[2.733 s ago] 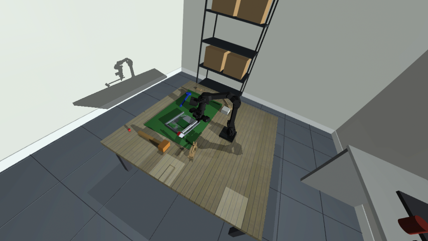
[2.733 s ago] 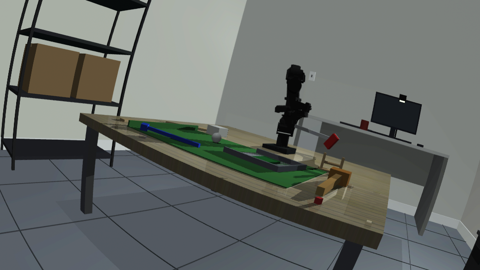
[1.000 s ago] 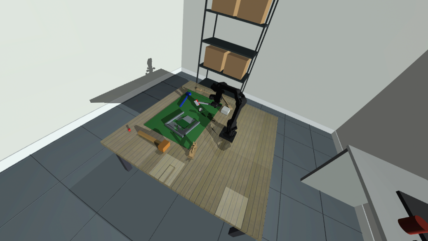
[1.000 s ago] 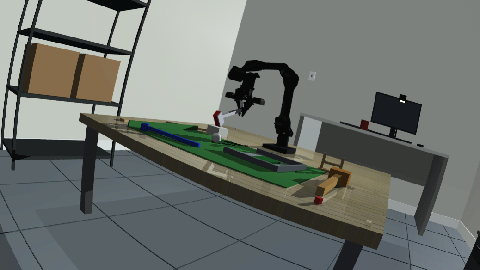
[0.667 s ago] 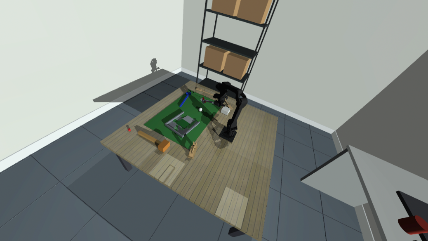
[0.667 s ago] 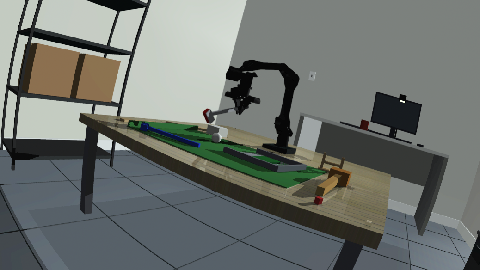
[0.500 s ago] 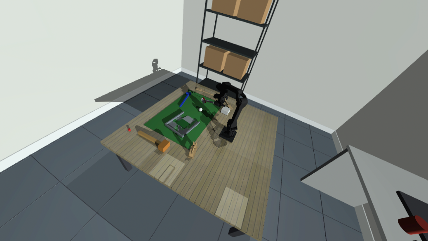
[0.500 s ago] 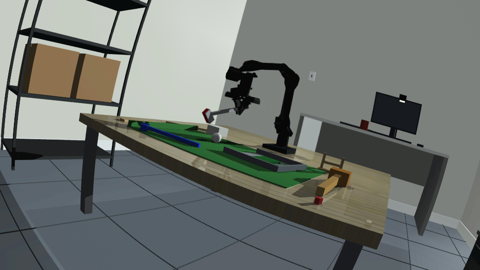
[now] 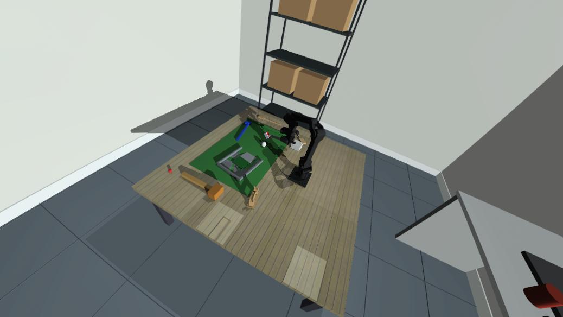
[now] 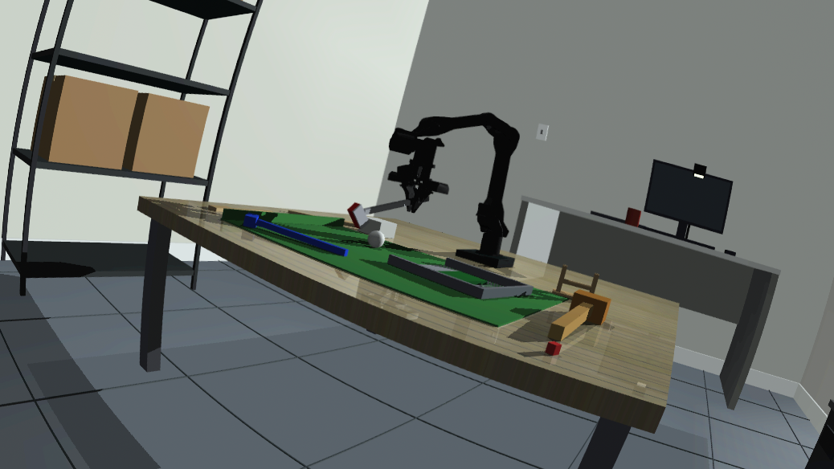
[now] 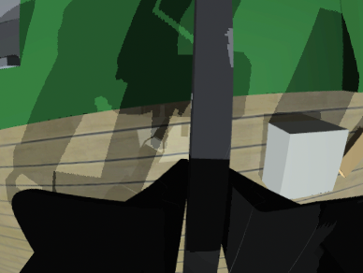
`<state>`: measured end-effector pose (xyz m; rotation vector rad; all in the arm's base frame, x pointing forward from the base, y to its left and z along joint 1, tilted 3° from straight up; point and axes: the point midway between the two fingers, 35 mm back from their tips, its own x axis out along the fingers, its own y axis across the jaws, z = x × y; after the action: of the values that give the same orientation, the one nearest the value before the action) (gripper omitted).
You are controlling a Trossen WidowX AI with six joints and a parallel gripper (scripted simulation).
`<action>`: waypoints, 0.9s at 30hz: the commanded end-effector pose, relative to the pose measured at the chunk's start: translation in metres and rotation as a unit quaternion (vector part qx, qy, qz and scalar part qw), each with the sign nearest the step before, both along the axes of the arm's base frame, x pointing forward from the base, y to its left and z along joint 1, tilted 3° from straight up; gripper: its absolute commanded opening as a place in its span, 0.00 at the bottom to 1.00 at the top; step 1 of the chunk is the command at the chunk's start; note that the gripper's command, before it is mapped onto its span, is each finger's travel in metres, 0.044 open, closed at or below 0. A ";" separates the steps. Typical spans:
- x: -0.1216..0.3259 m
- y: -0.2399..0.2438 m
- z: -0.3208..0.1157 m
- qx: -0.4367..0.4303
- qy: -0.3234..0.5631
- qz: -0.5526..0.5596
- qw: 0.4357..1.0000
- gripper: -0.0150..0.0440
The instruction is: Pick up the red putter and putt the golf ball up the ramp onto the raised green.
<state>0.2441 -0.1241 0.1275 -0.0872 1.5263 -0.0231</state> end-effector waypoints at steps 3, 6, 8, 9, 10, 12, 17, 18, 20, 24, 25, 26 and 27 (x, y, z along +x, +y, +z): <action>0.000 -0.001 -0.009 -0.002 0.001 -0.001 1.000 0.25; 0.001 -0.001 -0.014 -0.002 0.001 -0.001 1.000 0.25; 0.001 -0.002 -0.017 -0.002 0.001 -0.001 1.000 0.25; 0.001 -0.002 -0.019 -0.002 0.001 -0.001 1.000 0.25; 0.001 -0.002 -0.021 -0.002 0.001 -0.001 1.000 0.25; 0.001 -0.002 -0.024 -0.002 0.001 -0.001 1.000 0.25; 0.001 -0.002 -0.031 -0.002 0.001 -0.001 1.000 0.25; 0.001 -0.002 -0.031 -0.002 0.001 -0.001 1.000 0.25; 0.001 -0.002 -0.027 0.000 0.000 -0.002 1.000 0.25; 0.001 -0.002 -0.027 0.000 0.000 -0.002 1.000 0.25; 0.001 -0.002 -0.027 0.000 0.000 -0.002 1.000 0.25; 0.001 -0.002 -0.027 0.000 0.000 -0.002 1.000 0.25; 0.001 -0.002 -0.027 0.000 0.000 -0.002 1.000 0.25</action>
<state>0.2451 -0.1259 0.0994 -0.0838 1.5273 -0.0261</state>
